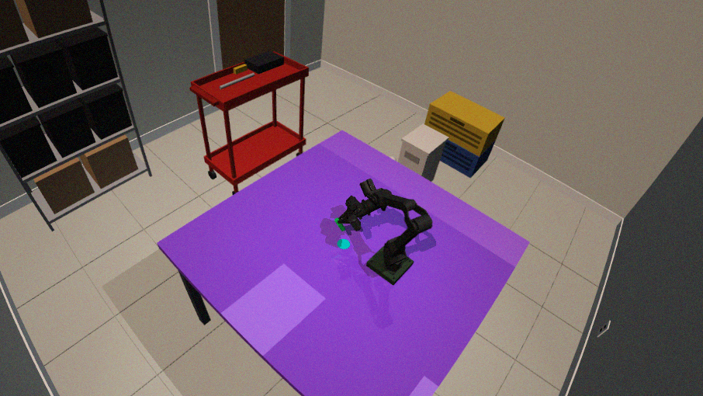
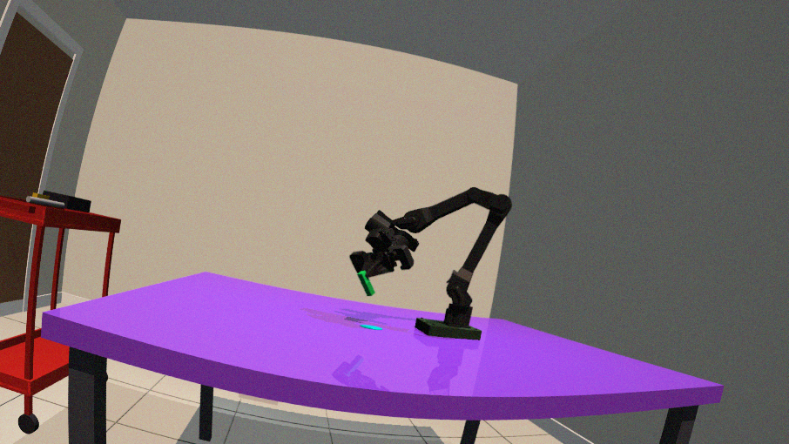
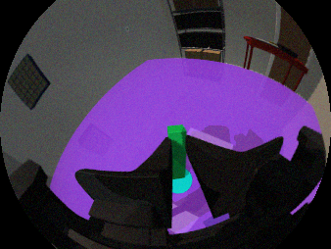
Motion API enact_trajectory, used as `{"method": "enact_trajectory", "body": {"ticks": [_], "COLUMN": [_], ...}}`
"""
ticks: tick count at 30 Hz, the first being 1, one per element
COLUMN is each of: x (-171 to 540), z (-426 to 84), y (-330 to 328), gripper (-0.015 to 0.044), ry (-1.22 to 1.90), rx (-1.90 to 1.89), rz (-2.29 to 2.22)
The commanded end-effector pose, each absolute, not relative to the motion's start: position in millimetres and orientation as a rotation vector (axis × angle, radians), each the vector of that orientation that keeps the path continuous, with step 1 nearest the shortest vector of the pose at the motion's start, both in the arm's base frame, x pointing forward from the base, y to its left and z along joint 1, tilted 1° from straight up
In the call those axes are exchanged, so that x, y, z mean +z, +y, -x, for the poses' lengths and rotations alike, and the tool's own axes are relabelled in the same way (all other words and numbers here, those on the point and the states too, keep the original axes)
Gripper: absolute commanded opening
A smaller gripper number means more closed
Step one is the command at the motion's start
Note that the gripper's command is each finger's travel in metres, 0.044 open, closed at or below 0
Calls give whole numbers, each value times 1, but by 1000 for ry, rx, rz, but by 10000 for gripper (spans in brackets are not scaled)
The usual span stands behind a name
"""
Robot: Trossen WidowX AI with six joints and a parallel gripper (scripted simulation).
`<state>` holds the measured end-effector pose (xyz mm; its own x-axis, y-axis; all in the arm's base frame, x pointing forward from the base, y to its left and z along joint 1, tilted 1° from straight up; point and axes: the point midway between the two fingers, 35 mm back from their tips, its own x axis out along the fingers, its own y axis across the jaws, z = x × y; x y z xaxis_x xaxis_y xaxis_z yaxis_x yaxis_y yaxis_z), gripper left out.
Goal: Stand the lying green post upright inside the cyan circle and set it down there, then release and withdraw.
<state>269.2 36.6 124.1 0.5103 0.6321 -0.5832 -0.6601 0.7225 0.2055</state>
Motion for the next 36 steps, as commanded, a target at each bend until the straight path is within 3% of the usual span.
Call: {"method": "enact_trajectory", "body": {"ticks": [1,36], "x": [127,133], "z": [-268,-256], "y": [36,27], "gripper": [22,22], "ry": [642,399], "rx": [782,804], "rz": [45,12]}}
